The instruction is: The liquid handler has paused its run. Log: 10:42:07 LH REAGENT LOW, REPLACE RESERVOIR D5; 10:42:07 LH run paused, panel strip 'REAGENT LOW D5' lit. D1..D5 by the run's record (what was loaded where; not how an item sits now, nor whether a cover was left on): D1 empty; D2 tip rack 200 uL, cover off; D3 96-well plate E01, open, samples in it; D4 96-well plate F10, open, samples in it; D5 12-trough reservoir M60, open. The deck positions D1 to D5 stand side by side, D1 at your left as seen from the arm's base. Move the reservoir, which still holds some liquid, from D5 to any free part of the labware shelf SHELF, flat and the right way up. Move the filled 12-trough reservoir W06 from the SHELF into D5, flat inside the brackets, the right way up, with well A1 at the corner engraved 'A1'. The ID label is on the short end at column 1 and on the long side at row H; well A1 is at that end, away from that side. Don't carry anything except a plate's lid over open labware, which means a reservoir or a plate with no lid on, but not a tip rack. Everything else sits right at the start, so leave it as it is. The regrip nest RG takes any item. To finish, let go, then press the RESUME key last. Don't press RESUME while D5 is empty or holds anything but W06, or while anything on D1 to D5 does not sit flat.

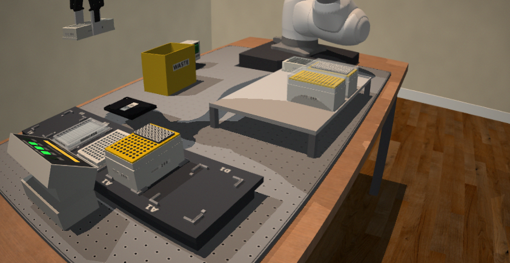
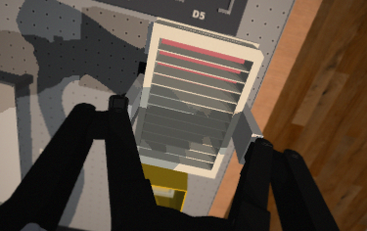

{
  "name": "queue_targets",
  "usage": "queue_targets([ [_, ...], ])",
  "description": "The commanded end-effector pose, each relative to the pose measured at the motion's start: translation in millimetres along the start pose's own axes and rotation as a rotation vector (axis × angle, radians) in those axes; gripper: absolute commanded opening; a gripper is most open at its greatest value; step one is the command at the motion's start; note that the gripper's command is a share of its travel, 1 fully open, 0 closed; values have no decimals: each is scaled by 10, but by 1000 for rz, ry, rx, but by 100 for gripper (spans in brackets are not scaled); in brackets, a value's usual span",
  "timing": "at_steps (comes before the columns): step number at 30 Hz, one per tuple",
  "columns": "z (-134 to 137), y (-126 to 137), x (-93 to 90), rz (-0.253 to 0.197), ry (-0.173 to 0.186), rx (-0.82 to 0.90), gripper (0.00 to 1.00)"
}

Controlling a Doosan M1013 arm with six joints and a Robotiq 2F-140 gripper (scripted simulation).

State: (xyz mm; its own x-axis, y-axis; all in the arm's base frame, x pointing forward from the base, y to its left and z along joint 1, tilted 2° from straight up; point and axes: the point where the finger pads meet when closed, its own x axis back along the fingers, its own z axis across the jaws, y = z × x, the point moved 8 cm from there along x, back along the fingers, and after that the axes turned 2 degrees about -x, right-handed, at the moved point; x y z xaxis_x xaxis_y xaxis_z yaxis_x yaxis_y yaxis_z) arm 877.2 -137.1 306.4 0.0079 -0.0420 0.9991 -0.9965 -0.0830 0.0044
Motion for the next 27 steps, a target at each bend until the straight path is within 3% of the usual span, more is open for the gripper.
queue_targets([
  [1,3,57,2,0,0,0,0],
  [9,9,176,2,0,0,0,0],
  [27,9,176,2,0,0,-320,0],
])
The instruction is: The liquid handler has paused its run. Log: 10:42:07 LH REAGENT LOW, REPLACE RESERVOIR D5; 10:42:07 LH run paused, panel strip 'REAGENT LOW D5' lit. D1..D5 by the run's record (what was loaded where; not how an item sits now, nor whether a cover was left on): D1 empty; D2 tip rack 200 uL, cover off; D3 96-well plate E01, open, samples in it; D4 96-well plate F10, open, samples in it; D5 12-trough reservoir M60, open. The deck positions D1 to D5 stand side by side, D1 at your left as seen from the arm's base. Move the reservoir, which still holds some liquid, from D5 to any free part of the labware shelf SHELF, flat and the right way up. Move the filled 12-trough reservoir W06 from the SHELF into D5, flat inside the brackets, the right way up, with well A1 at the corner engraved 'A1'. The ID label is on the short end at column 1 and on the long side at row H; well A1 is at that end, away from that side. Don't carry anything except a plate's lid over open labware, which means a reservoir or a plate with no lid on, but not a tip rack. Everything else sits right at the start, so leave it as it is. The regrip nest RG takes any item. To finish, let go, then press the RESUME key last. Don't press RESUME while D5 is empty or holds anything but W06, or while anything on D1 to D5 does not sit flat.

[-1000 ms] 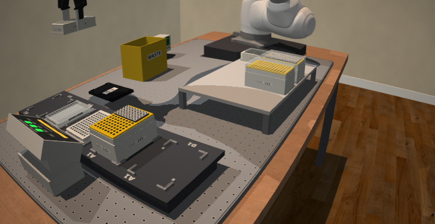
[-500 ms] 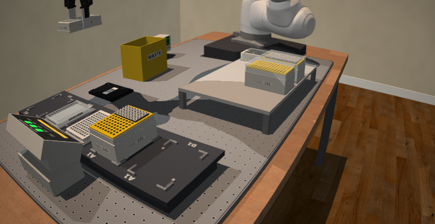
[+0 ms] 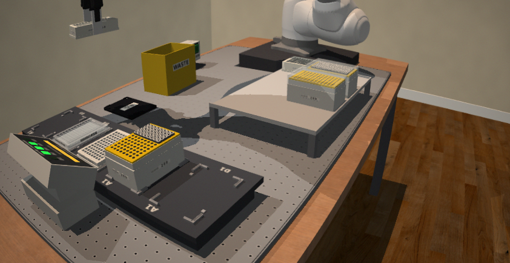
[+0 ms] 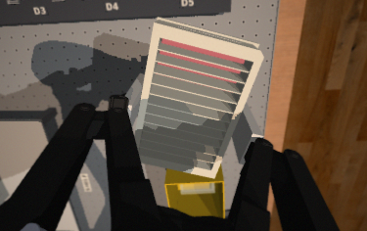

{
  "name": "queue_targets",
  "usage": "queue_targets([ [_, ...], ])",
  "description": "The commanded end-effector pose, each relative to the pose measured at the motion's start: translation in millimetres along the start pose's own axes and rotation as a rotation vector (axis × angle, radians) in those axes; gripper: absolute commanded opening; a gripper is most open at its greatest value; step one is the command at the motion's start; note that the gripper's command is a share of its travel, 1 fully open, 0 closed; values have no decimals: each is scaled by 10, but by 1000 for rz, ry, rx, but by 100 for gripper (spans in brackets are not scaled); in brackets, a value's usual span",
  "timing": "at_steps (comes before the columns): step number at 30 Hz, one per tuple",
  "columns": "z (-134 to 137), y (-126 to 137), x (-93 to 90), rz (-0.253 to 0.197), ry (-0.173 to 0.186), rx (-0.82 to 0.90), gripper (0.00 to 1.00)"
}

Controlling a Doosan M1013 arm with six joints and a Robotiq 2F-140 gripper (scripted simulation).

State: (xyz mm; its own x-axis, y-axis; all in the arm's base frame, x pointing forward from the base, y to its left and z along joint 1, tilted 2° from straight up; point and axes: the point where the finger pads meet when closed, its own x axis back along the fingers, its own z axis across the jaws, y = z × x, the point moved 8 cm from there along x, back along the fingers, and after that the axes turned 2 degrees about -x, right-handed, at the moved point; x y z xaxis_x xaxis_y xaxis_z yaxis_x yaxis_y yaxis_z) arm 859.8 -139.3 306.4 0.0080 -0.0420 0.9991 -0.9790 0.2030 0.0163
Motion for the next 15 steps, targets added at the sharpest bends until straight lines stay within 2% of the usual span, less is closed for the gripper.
queue_targets([
  [1,0,1,2,0,0,-52,0],
  [15,0,1,2,0,0,-292,0],
])
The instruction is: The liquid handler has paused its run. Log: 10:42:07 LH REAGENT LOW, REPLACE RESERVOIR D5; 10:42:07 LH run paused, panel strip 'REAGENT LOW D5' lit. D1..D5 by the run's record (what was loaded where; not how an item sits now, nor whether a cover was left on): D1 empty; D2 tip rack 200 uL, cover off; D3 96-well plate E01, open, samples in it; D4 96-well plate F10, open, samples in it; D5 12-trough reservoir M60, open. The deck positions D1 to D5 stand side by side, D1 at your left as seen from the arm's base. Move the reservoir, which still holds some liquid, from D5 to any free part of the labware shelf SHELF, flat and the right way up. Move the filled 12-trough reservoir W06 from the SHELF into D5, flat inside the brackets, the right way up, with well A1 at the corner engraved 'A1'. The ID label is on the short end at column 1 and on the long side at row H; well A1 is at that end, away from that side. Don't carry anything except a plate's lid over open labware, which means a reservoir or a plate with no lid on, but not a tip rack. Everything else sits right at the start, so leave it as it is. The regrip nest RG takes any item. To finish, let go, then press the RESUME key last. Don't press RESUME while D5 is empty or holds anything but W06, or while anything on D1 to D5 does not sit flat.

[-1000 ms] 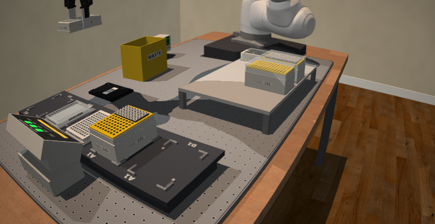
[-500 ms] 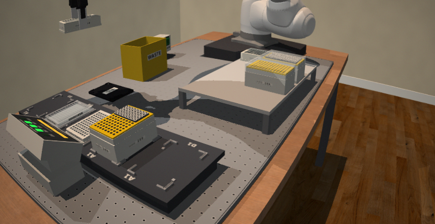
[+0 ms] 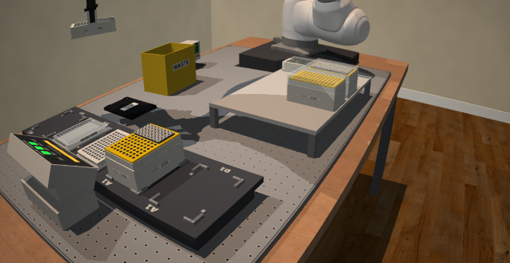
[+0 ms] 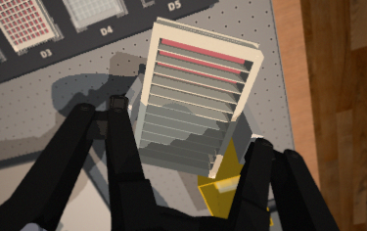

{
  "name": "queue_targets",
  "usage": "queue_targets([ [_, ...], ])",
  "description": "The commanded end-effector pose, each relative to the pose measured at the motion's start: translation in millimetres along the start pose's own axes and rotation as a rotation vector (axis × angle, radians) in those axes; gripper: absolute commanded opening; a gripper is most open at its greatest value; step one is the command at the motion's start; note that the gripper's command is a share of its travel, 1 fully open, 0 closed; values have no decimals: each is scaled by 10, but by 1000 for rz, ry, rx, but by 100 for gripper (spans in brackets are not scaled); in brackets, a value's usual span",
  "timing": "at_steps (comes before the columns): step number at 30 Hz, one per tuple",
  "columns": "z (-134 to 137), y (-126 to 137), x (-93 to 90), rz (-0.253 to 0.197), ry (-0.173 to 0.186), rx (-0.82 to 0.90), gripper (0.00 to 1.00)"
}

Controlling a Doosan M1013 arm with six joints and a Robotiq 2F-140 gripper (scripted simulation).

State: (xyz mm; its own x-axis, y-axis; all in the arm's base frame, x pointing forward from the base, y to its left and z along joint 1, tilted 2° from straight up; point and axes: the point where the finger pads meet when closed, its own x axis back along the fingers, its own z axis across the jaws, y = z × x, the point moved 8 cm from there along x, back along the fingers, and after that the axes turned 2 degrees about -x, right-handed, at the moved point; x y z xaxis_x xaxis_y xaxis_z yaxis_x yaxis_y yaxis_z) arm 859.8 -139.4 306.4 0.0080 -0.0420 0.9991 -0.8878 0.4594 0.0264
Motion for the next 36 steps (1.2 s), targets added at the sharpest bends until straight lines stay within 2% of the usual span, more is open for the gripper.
queue_targets([
  [1,0,1,2,0,0,-39,0],
  [36,0,1,2,0,0,-659,0],
])
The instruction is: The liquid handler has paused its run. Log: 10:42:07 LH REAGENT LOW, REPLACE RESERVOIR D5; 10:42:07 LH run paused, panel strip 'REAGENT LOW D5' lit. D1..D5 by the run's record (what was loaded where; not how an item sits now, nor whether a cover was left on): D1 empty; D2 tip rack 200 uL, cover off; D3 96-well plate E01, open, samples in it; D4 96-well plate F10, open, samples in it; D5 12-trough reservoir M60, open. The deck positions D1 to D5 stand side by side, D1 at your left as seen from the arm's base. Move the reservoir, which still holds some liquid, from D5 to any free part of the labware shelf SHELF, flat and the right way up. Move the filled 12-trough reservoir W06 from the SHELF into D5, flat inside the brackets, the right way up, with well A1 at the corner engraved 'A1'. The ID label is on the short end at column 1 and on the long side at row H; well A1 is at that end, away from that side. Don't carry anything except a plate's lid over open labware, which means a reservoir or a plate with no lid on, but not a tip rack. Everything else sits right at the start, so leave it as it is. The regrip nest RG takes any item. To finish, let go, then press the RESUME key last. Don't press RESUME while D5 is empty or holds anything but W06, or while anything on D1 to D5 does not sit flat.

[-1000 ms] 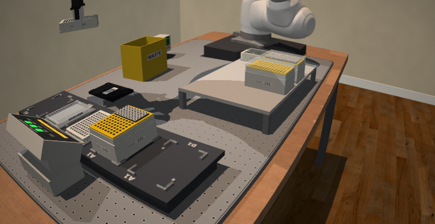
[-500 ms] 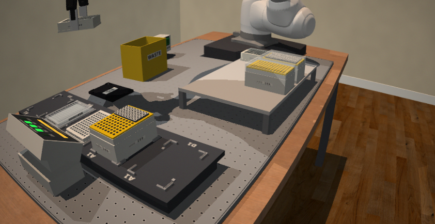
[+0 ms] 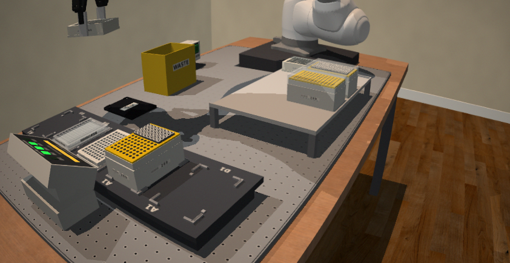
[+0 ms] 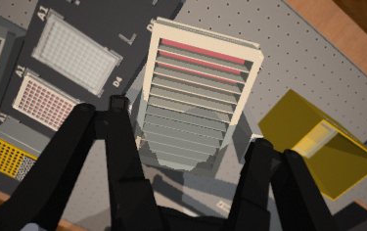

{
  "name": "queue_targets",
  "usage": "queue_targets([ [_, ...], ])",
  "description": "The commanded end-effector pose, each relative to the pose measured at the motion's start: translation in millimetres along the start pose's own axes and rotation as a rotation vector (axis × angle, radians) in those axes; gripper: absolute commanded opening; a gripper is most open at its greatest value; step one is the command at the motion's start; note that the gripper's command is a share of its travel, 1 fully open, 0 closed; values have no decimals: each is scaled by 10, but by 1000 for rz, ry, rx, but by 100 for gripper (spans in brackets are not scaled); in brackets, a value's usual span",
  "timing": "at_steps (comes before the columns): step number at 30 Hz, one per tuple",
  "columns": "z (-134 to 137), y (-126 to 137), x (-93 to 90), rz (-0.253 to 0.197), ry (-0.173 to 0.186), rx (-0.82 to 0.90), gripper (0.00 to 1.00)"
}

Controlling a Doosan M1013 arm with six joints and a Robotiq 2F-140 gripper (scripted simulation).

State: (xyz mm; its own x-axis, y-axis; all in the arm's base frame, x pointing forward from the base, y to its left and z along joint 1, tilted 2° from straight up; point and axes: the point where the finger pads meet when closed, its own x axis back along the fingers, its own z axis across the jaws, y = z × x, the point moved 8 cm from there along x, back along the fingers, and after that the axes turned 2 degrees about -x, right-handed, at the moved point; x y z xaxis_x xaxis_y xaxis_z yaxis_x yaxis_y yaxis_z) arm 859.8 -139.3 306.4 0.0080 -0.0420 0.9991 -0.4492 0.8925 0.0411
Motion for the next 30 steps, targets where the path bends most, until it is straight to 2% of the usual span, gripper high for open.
queue_targets([
  [1,1,0,2,0,0,-52,0],
  [21,1,0,2,0,0,-412,0],
  [30,1,0,2,0,0,-416,0],
])
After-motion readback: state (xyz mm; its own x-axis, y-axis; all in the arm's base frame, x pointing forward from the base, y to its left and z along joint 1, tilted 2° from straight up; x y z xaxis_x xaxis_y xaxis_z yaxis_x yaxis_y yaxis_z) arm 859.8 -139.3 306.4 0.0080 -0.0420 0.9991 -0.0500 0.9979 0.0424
